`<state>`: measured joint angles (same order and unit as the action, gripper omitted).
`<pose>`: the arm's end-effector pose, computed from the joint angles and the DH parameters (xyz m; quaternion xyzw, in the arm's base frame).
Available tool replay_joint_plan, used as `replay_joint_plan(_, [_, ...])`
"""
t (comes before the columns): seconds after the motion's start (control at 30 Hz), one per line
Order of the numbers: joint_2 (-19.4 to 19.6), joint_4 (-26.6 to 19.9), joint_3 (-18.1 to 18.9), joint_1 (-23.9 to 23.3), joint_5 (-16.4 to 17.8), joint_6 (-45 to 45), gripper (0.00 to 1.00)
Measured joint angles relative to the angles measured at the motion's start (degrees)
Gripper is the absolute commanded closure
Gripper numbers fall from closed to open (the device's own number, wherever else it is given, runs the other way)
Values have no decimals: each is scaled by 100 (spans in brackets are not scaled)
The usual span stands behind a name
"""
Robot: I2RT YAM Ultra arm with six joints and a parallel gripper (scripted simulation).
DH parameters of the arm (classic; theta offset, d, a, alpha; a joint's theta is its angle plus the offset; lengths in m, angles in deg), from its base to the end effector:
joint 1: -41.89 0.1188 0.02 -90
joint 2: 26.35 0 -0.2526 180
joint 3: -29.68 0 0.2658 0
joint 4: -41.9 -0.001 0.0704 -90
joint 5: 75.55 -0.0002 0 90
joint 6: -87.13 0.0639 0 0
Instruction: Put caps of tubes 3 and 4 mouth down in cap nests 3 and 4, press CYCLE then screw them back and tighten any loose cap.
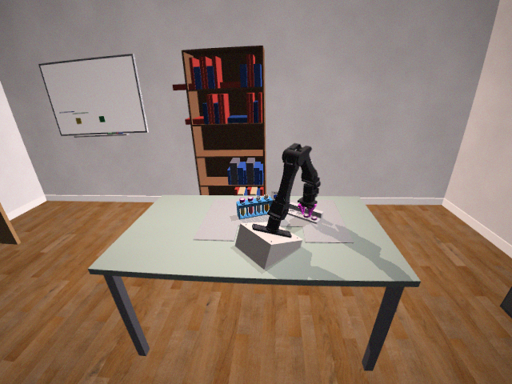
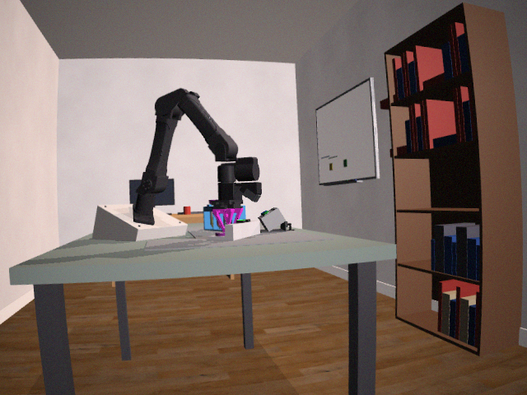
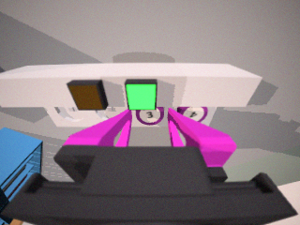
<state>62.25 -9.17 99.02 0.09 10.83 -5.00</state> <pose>0.2289 -0.2087 0.1572 0.3392 0.9246 -0.0927 0.1467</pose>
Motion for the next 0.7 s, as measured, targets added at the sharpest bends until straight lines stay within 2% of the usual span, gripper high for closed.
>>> replay_joint_plan(0.53, [11, 57, -35, -7, 2, -7, 53])
replay_joint_plan(0.57, [11, 59, -35, -7, 2, -7, 100])
replay_joint_plan(0.7, [11, 66, -35, -7, 2, -9, 100])
